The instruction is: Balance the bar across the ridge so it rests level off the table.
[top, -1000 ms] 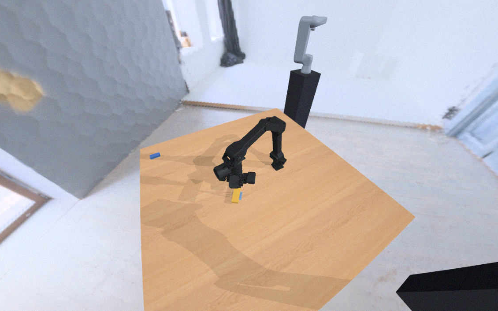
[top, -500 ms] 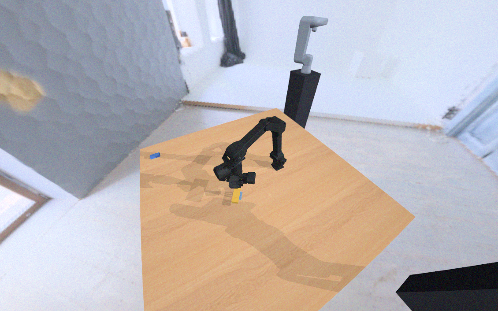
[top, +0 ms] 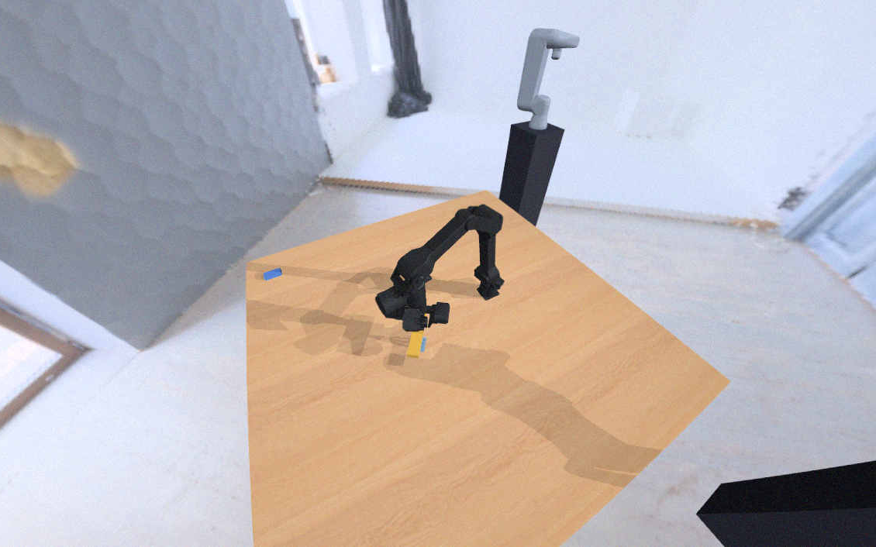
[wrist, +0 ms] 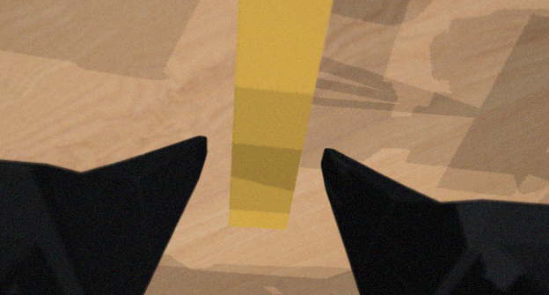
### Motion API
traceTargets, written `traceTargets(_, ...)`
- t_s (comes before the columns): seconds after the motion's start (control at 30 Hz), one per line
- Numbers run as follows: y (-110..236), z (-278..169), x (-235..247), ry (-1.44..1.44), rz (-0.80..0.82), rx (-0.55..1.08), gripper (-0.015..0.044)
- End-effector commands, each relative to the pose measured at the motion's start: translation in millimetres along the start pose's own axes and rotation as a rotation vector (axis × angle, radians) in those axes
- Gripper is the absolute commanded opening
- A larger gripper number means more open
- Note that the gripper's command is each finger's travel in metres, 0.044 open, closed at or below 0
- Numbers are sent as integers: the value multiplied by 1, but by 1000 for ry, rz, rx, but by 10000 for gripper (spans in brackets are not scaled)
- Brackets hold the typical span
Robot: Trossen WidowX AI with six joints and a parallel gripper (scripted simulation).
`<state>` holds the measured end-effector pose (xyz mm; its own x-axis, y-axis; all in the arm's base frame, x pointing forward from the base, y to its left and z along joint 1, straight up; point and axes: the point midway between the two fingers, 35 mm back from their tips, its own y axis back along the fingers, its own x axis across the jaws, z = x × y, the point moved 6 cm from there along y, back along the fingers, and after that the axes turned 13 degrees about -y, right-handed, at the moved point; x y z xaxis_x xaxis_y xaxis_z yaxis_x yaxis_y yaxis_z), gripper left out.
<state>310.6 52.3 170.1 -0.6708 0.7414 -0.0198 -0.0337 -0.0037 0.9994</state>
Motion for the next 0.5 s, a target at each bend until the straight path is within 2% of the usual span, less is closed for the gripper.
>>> traceTargets(0.0, 0, 0, 0, 0, 0, 0, 395)
traceTargets(0.07, 0, 0, 0, 0, 0, 0, 440)
traceTargets(0.2, 7, 1, -1, 0, -1, 0, 440)
traceTargets(0.47, 93, 1, -1, 0, 0, 0, 440)
